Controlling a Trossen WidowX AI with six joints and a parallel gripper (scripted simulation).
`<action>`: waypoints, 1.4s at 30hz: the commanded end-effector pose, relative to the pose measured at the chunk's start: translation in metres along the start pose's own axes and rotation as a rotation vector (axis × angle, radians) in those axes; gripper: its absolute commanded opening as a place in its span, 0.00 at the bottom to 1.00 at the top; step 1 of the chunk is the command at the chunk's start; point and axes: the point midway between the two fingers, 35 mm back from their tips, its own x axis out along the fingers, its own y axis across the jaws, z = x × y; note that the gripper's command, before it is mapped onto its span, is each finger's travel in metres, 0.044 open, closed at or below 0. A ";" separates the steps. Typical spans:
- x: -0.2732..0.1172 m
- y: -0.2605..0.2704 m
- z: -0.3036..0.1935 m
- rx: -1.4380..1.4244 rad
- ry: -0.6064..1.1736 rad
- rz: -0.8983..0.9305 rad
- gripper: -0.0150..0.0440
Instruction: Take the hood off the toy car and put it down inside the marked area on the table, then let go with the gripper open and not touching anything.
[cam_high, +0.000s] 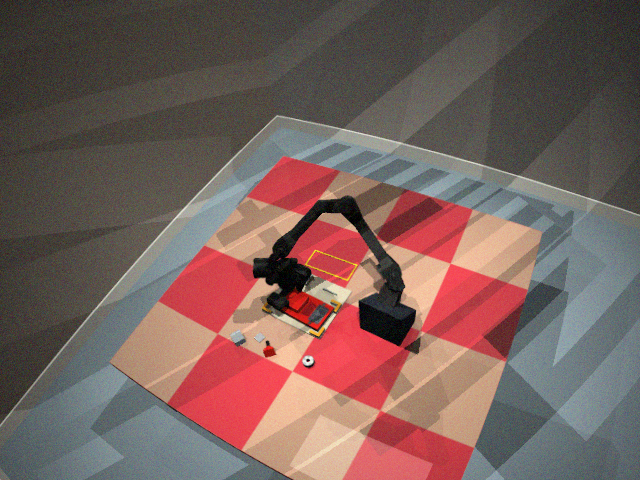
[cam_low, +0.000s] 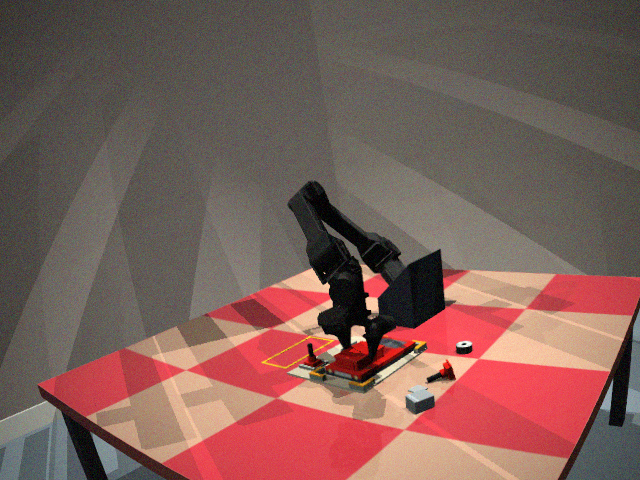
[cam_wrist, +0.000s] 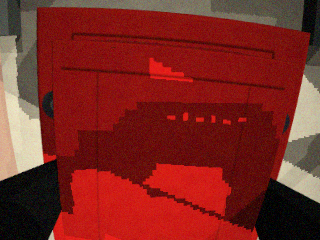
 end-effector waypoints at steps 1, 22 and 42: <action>-0.001 0.000 0.000 0.002 -0.001 0.001 0.59; -0.014 0.000 0.000 0.001 -0.001 0.002 0.25; -0.027 0.000 0.000 0.000 0.000 0.001 0.25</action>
